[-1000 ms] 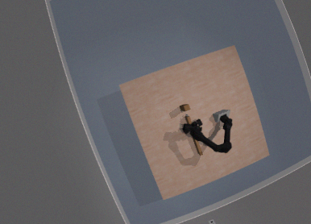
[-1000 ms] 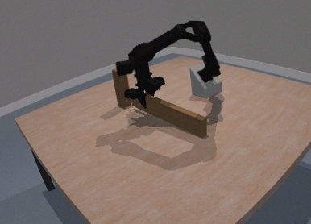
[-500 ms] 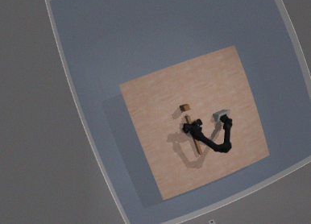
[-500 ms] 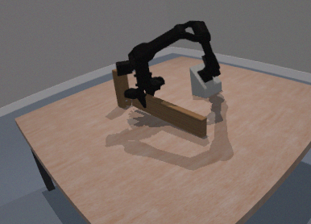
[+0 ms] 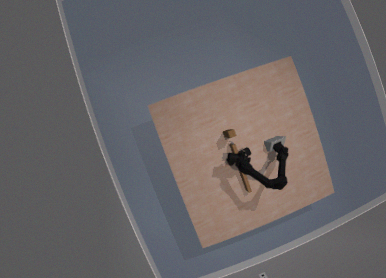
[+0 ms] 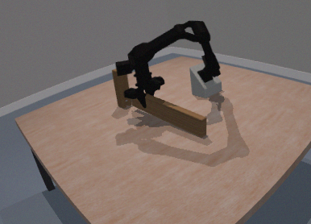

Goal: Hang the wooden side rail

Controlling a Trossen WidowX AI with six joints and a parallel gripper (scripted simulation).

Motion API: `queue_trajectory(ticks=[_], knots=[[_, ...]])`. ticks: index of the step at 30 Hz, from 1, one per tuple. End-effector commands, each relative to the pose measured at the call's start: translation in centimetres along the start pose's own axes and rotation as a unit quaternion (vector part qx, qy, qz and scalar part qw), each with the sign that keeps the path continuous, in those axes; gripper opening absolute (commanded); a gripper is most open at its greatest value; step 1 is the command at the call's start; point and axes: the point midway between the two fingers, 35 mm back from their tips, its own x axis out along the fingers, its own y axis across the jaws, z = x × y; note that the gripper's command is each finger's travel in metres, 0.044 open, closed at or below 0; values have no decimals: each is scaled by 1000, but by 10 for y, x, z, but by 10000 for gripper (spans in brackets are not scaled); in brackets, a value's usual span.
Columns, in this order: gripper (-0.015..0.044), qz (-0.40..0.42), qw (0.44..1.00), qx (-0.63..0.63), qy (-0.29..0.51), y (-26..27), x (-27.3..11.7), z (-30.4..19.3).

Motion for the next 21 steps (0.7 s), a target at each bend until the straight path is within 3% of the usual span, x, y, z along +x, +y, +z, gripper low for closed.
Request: queue_trajectory(ticks=[1,21], knots=[[0,-4,1000,-3,4,-1,-4,-4],[0,-4,1000,-3,5,-1,-4,-6]])
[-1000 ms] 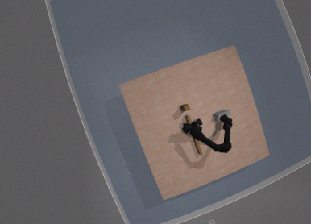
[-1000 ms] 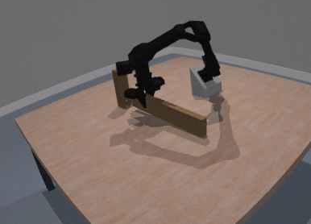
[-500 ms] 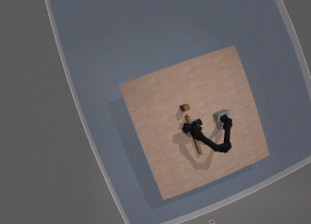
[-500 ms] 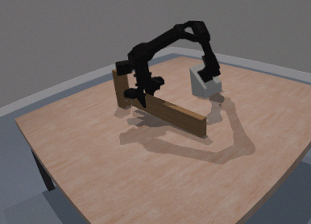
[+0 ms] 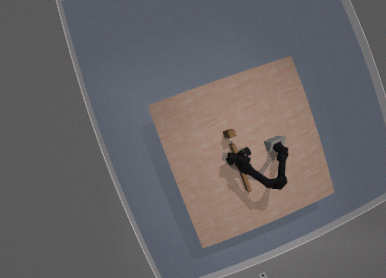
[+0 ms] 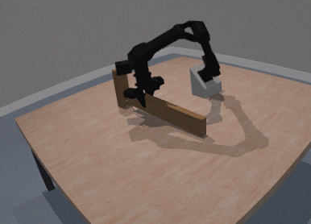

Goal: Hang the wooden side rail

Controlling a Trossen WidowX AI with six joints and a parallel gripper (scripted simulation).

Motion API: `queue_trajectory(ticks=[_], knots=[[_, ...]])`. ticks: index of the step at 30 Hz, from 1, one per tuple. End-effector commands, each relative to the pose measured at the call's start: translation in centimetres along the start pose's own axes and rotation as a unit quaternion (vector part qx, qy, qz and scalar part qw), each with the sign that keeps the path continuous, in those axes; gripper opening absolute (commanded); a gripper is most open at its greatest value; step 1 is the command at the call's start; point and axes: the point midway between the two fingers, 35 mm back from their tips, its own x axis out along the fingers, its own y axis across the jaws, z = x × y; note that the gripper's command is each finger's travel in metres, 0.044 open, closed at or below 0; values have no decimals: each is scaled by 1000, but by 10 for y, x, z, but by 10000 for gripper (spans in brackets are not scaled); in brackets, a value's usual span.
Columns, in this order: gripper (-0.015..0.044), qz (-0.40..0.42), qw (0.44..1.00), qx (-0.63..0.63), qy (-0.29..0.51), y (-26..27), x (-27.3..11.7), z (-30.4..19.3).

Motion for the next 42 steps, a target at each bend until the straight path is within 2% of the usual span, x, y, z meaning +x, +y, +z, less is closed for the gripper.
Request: queue_trajectory(ticks=[1,42], knots=[[0,-4,1000,-3,4,0,-3,-4],[0,-4,1000,-3,5,1,-3,-8]])
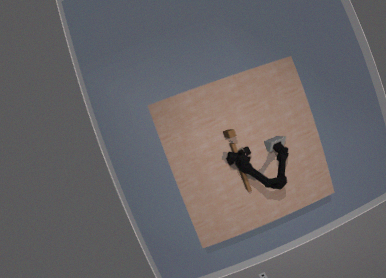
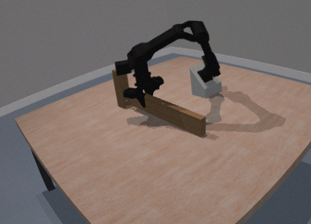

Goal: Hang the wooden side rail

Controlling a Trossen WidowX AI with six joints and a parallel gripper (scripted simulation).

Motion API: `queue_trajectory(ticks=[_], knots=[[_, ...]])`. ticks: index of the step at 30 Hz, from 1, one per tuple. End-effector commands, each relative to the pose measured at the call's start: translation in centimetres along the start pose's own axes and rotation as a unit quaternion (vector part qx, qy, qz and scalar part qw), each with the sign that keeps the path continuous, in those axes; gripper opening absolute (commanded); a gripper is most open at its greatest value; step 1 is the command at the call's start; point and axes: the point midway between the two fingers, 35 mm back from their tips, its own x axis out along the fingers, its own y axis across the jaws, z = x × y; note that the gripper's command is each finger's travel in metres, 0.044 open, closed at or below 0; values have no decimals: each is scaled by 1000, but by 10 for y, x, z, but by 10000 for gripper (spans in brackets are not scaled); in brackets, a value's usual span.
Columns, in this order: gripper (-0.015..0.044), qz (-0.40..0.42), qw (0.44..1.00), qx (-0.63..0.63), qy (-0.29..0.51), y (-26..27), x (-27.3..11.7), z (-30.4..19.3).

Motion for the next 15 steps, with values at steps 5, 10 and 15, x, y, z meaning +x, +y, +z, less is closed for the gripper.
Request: queue_trajectory(ticks=[5,10,15], knots=[[0,-4,1000,-3,4,-2,-5,-4],[0,-4,1000,-3,4,-2,-5,-5],[0,-4,1000,-3,5,-2,-5,-5]])
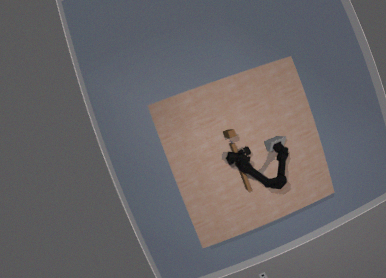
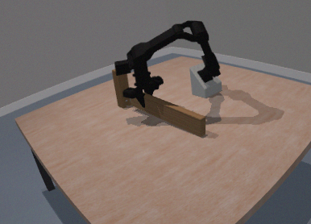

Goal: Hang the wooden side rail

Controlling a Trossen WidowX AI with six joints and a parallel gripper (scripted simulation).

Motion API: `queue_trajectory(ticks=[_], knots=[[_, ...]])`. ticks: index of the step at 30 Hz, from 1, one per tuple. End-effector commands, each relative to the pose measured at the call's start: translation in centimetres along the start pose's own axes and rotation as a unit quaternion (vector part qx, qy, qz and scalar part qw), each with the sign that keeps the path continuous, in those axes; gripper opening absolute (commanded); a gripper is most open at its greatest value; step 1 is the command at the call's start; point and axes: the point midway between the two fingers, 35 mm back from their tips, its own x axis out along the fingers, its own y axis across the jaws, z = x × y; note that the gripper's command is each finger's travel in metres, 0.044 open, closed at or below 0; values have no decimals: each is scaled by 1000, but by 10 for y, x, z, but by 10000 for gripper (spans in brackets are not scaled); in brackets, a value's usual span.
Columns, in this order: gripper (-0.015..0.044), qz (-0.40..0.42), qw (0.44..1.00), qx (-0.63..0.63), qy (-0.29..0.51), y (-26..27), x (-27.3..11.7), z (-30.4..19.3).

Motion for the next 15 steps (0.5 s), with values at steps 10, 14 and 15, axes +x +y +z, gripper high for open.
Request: queue_trajectory(ticks=[10,14,15], knots=[[0,-4,1000,-3,5,0,-3,-5],[0,-4,1000,-3,5,0,-3,-5],[0,-4,1000,-3,5,0,-3,-5]])
